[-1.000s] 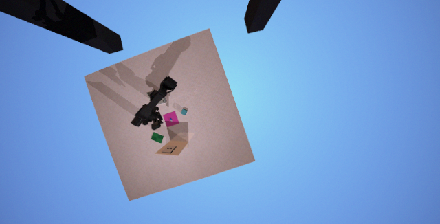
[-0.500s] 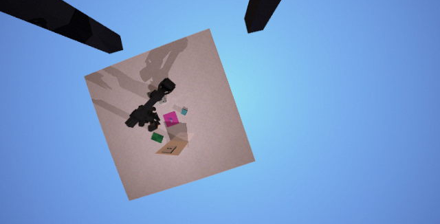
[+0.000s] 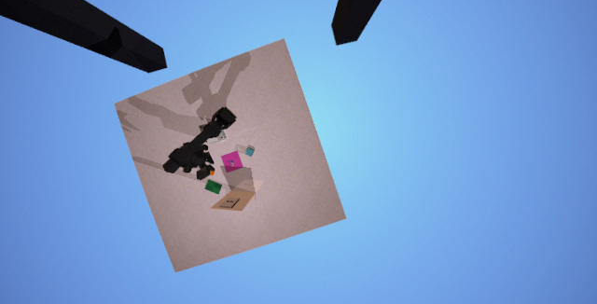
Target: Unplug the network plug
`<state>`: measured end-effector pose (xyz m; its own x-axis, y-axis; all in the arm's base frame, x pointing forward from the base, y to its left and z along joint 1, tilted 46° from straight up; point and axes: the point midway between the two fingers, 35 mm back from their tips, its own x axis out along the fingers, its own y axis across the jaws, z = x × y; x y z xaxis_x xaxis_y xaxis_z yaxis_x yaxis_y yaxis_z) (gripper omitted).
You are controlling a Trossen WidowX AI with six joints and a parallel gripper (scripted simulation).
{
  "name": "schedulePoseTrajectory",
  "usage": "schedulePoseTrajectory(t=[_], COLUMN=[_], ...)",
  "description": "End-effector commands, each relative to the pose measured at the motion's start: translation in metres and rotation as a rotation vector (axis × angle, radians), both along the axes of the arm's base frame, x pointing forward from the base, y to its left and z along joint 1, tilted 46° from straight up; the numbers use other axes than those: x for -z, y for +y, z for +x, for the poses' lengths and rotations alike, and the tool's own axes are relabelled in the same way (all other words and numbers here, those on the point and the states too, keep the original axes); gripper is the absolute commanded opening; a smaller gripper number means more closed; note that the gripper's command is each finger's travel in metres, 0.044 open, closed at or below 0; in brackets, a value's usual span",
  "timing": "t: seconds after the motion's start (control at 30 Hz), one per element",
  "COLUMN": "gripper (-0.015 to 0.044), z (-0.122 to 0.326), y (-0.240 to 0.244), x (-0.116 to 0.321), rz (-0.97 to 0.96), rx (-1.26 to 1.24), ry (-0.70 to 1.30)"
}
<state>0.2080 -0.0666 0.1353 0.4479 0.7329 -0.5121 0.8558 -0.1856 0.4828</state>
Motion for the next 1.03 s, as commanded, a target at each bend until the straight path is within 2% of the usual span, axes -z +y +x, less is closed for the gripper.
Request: schedulePoseTrajectory(t=[0.0, 0.2, 1.0], gripper=[0.0287, 0.044, 0.044], z=[-0.0001, -0.0001, -0.0001], y=[-0.0019, -0.0019, -0.0019], x=[-0.002, -0.002, -0.002], rz=[-0.005, -0.005, -0.005], rx=[-0.006, -0.006, -0.006], ry=[-0.003, -0.003, -0.003])
